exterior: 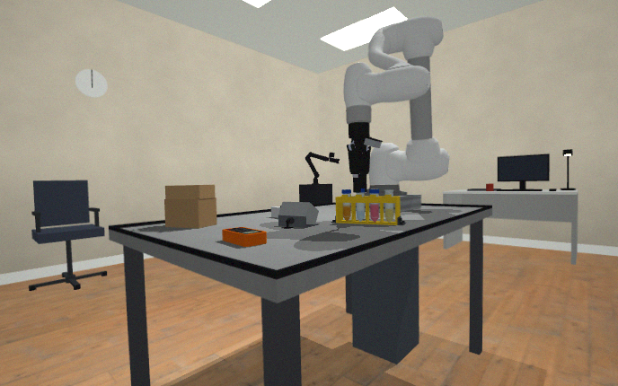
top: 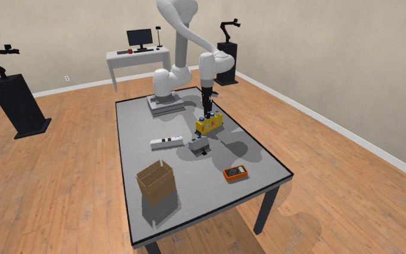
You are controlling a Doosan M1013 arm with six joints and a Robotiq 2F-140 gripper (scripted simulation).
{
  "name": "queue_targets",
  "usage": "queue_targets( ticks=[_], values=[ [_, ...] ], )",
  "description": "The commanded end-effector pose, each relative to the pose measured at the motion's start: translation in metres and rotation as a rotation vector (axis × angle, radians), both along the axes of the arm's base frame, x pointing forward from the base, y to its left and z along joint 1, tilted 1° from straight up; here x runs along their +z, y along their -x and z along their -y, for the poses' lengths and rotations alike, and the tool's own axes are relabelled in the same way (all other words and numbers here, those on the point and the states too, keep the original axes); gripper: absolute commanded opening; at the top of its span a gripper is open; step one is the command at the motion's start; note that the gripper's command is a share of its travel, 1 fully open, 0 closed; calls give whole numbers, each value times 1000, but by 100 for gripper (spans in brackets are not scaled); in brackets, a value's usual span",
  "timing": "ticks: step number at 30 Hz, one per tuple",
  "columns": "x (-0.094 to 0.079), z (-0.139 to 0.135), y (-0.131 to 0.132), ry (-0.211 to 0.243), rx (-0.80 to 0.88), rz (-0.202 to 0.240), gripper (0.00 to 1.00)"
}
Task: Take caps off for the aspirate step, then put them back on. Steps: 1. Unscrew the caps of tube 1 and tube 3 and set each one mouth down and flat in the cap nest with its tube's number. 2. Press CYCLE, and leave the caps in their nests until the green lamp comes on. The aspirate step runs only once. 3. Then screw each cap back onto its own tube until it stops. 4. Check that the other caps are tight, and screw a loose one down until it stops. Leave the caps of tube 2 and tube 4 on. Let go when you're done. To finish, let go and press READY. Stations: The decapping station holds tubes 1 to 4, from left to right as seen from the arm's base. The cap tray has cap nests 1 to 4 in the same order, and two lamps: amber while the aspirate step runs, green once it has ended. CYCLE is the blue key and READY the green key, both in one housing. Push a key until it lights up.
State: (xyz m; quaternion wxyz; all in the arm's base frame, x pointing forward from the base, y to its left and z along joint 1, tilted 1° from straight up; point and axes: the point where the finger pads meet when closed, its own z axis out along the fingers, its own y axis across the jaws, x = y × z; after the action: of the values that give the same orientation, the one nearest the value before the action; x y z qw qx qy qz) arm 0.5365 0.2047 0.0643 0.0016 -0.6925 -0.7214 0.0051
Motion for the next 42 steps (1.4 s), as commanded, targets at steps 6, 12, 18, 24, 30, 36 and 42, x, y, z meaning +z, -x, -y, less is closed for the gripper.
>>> queue_targets(
  ticks=[6, 12, 18, 24, 30, 36, 42],
  values=[
    [1, 0, 0, 1, -1, 1, 30],
    [1, 0, 0, 1, -1, 1, 30],
    [1, 0, 0, -1, 198, 0, 30],
    [1, 0, 0, -3, 498, -2, 30],
    [1, 0, 0, -4, 522, -2, 30],
    [1, 0, 0, -4, 522, -2, 41],
    [1, 0, 0, -3, 522, -2, 41]
  ],
)
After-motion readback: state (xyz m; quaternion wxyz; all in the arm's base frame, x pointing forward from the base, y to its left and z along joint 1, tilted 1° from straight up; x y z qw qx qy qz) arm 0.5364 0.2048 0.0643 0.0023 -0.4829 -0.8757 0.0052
